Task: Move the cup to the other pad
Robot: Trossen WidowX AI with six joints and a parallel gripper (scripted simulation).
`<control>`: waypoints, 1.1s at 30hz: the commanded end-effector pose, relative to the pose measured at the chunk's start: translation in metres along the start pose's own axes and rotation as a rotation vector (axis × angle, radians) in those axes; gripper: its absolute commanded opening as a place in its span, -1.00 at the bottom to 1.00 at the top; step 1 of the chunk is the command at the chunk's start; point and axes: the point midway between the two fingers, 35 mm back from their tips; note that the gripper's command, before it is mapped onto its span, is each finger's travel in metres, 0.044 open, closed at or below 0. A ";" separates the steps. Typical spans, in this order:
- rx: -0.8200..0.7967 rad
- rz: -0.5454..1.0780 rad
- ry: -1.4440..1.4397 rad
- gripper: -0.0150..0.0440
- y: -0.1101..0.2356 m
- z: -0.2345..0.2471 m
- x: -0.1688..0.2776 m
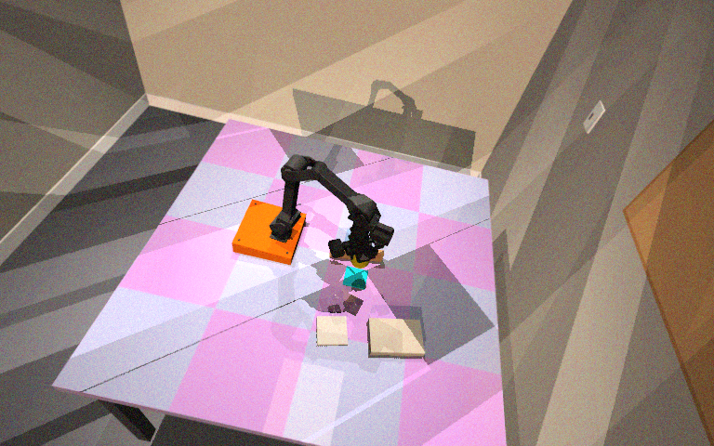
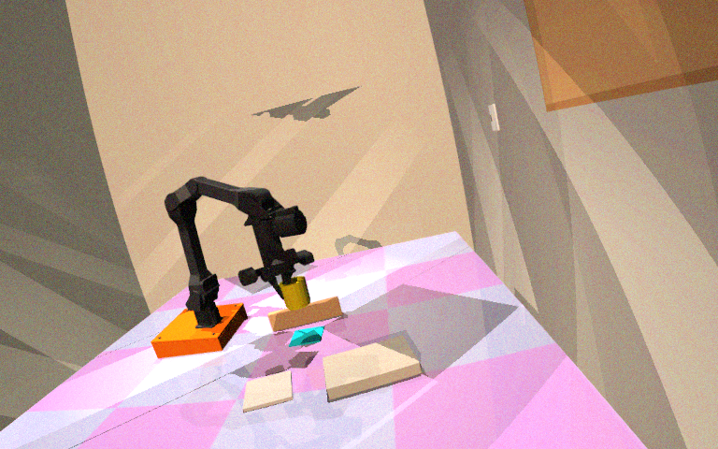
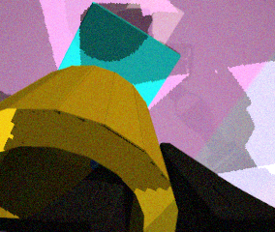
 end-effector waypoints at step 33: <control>0.000 0.009 0.005 -0.49 -0.041 -0.008 -0.011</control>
Point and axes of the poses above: the point midway between the two fingers, 35 mm back from their tips, its own y axis back along the fingers, its own z axis across the jaws, x = y × z, and after that the axes turned 12 degrees about y, right-handed
